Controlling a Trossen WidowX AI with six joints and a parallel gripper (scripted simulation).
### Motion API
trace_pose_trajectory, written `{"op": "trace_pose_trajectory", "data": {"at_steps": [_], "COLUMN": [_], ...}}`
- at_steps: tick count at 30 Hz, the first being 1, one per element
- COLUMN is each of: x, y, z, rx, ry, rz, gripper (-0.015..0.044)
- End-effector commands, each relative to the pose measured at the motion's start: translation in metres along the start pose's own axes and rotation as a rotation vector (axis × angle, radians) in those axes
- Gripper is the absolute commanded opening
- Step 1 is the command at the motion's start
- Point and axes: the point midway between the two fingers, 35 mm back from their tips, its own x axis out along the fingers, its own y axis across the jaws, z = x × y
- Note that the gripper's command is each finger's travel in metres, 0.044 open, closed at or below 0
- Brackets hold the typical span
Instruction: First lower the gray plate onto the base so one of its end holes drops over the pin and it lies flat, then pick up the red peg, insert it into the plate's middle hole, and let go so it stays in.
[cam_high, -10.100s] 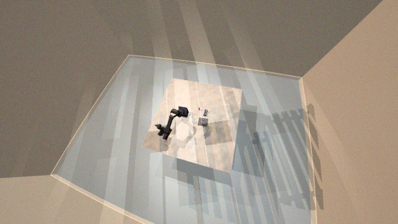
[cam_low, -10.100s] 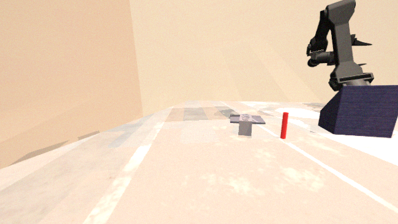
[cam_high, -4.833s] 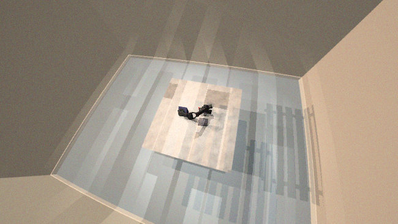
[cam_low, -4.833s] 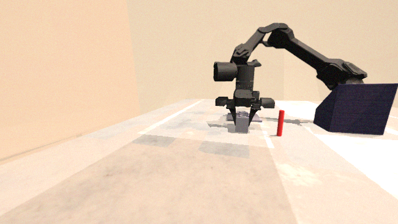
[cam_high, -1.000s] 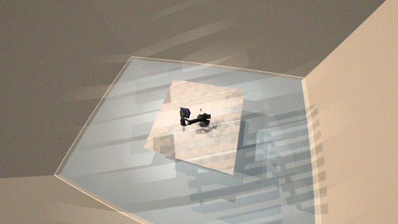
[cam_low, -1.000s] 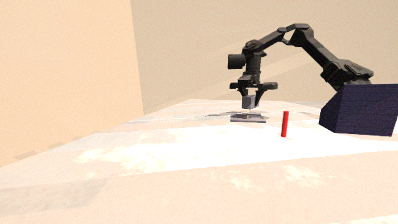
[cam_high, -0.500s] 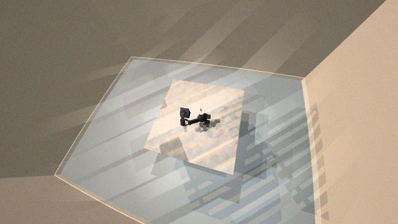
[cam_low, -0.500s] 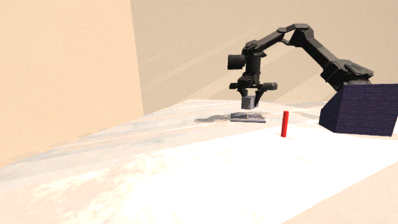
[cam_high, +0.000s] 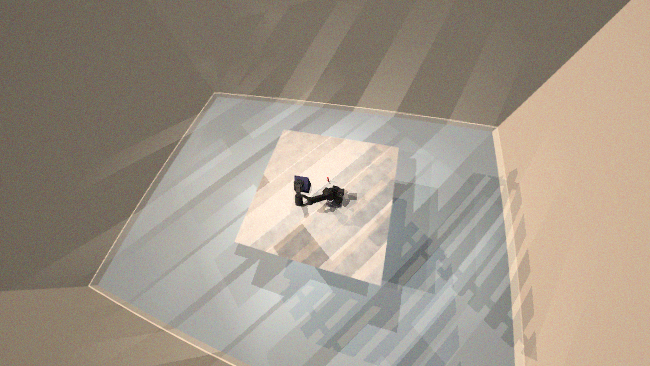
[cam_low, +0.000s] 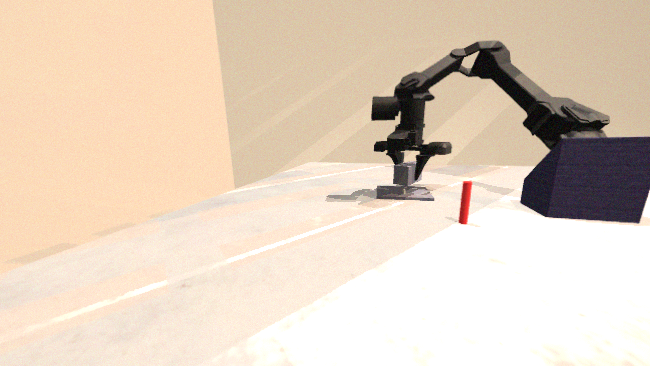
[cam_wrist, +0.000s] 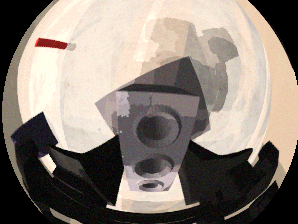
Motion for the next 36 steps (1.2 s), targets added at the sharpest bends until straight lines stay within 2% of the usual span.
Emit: {"op": "trace_pose_trajectory", "data": {"at_steps": [1, 10, 19, 36], "x": [0.008, 0.022, 0.017, 0.017], "y": [0.002, 0.002, 0.000, 0.000], "z": [-0.002, -0.002, -0.001, -0.001], "rx": [-0.006, -0.006, 0.001, 0.001], "ry": [0.008, 0.009, 0.002, 0.002], "rz": [0.005, 0.005, 0.001, 0.001], "gripper": [0.0000, 0.0000, 0.0000, 0.0440]}}
